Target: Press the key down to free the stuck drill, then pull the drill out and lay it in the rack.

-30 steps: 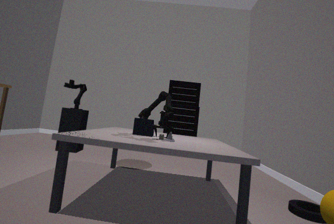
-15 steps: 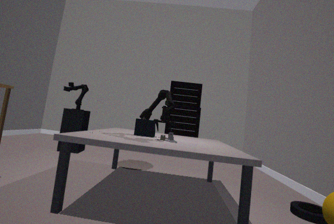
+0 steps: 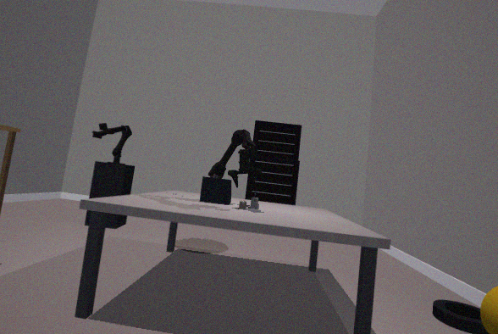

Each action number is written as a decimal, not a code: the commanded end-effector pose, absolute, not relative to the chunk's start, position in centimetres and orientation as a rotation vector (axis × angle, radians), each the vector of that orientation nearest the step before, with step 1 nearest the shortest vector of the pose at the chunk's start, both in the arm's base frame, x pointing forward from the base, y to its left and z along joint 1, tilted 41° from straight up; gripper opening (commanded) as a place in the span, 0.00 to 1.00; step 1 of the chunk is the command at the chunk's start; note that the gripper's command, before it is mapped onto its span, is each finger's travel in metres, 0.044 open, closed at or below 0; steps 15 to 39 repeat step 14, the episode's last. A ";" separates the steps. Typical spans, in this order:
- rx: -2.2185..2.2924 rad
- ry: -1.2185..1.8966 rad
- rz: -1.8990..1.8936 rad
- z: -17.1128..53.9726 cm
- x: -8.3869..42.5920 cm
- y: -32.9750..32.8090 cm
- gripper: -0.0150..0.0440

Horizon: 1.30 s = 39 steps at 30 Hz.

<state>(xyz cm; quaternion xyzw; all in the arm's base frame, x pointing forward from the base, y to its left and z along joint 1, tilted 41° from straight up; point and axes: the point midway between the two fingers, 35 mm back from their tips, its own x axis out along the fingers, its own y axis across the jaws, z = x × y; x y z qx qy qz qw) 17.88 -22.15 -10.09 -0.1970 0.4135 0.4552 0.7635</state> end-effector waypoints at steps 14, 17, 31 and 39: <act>0.582 0.975 -0.328 -0.1 10.7 -28.5 1.00; 0.582 0.975 -0.328 -0.1 10.7 -28.5 1.00; 0.582 0.975 -0.328 -0.1 10.7 -28.5 1.00; 0.582 0.975 -0.328 -0.1 10.7 -28.5 1.00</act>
